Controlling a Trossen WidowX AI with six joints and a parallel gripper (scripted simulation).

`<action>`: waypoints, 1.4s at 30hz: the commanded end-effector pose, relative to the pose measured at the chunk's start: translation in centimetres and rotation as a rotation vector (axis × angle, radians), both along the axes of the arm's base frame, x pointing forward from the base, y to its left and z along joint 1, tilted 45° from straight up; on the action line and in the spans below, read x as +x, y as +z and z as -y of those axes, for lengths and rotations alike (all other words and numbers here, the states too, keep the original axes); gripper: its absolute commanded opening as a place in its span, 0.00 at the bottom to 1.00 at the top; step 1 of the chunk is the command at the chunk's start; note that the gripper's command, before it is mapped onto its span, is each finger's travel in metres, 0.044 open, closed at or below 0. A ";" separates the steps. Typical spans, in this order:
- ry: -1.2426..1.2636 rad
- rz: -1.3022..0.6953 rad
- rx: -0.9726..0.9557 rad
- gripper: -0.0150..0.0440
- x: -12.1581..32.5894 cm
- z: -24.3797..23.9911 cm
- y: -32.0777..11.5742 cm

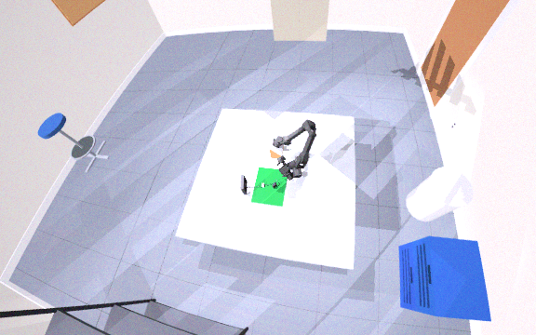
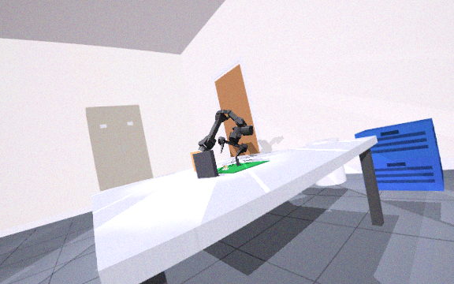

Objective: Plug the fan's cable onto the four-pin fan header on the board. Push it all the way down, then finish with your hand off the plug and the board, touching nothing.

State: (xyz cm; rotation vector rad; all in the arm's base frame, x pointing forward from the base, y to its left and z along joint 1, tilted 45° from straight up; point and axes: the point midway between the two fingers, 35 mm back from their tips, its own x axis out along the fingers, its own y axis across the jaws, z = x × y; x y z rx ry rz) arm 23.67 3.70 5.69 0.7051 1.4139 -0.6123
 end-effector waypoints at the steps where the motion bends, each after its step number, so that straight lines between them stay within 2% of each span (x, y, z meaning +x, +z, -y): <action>1: 0.033 -0.043 0.087 1.00 0.0 0.0 0.1; 18: 0.107 -0.059 0.409 1.00 0.9 0.5 1.9; 34: 0.136 0.083 0.706 1.00 2.7 2.0 4.8; 42: 0.133 0.073 0.679 1.00 2.7 2.1 4.6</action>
